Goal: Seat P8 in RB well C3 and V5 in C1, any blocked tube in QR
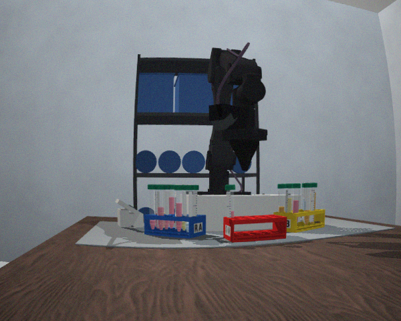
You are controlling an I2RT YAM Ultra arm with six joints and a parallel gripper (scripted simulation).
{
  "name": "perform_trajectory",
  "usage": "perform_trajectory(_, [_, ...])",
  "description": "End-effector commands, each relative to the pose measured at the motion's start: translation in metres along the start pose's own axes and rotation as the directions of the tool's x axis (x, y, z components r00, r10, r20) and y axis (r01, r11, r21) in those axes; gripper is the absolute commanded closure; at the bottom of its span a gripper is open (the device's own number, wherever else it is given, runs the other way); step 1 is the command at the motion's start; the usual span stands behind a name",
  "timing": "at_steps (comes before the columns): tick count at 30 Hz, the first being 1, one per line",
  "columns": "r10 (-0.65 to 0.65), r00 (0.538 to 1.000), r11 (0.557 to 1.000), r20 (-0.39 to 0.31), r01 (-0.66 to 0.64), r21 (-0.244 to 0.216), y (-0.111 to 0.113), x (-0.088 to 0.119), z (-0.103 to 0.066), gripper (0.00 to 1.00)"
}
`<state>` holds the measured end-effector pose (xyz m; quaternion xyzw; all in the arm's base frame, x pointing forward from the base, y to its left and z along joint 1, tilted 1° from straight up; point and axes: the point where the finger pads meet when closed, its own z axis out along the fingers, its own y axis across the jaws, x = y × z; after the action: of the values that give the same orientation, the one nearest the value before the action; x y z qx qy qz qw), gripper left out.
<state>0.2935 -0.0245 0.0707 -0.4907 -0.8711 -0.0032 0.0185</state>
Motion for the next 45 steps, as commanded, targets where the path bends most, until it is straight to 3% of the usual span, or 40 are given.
perform_trajectory(1, [0.16, 0.986, 0.986, 0.037, -0.158, -0.055, 0.0069, -0.0067, -0.0146, 1.0])
perform_trajectory(6, [0.29, 0.957, 0.956, 0.03, -0.288, -0.059, 0.0068, -0.0066, -0.0146, 1.0])
perform_trajectory(12, [0.466, 0.884, 0.883, 0.018, -0.465, -0.063, 0.0067, -0.0066, -0.0145, 1.0])
perform_trajectory(45, [0.463, 0.886, 0.885, 0.018, -0.461, -0.063, 0.007, -0.0064, -0.015, 1.0])
